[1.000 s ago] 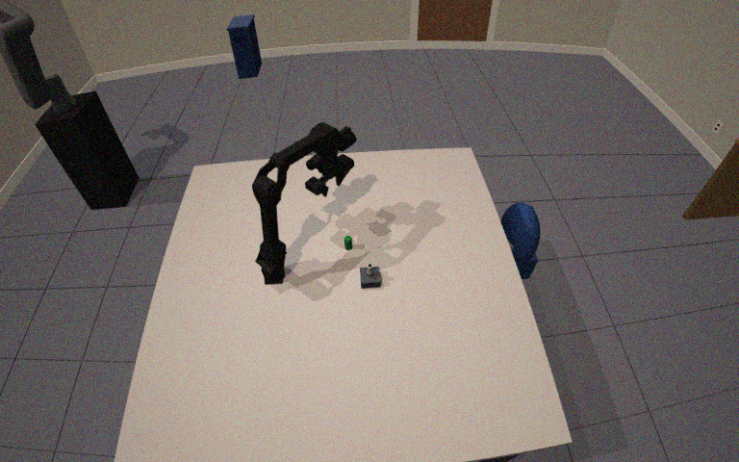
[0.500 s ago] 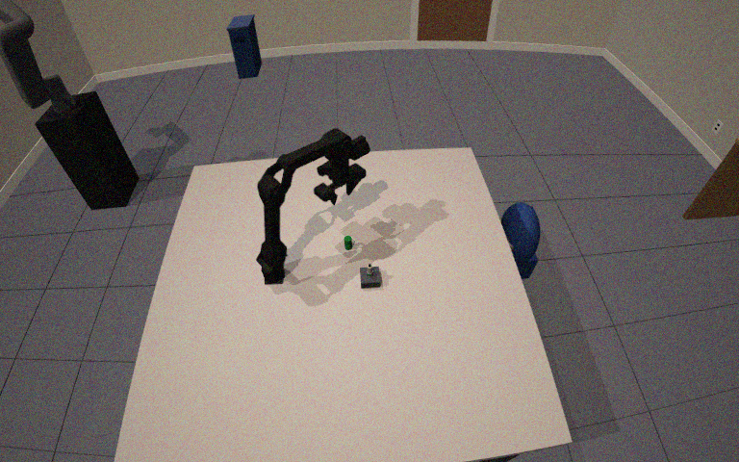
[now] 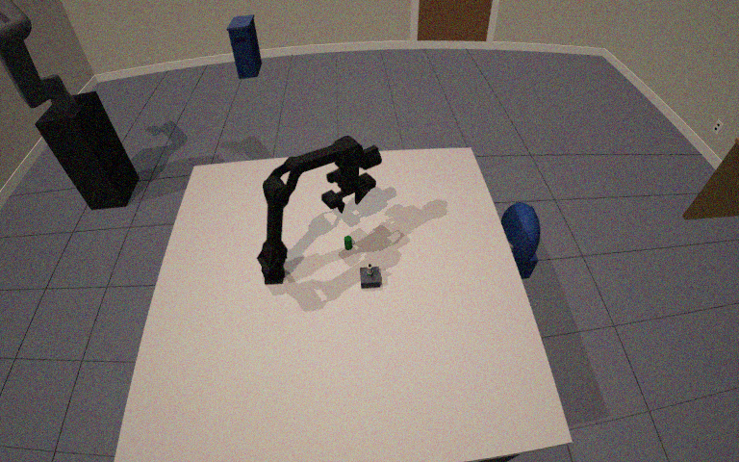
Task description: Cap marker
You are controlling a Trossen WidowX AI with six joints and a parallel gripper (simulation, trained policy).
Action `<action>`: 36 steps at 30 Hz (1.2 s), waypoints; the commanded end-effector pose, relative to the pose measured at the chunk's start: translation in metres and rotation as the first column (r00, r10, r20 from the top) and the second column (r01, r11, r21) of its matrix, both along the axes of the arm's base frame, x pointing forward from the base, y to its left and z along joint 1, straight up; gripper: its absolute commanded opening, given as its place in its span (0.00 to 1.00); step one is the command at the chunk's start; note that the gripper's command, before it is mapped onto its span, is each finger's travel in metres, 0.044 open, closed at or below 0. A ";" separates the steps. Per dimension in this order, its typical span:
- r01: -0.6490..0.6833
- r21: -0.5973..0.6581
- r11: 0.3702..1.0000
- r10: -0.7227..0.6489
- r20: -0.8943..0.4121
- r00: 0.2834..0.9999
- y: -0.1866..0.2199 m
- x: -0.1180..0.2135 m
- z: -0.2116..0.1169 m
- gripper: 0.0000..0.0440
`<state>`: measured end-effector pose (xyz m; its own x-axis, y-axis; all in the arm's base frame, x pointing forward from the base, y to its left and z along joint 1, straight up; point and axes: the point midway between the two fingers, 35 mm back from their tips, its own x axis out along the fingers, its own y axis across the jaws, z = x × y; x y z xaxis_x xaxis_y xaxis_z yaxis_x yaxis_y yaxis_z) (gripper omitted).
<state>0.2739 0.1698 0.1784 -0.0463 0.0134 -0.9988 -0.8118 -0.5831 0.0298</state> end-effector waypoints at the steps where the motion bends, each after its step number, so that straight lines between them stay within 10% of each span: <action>1: 0.010 -0.014 1.000 -0.010 -0.010 1.000 -0.008 0.006 -0.005 0.72; 36: 0.023 -0.068 0.997 -0.035 -0.182 0.983 -0.054 0.001 -0.056 0.68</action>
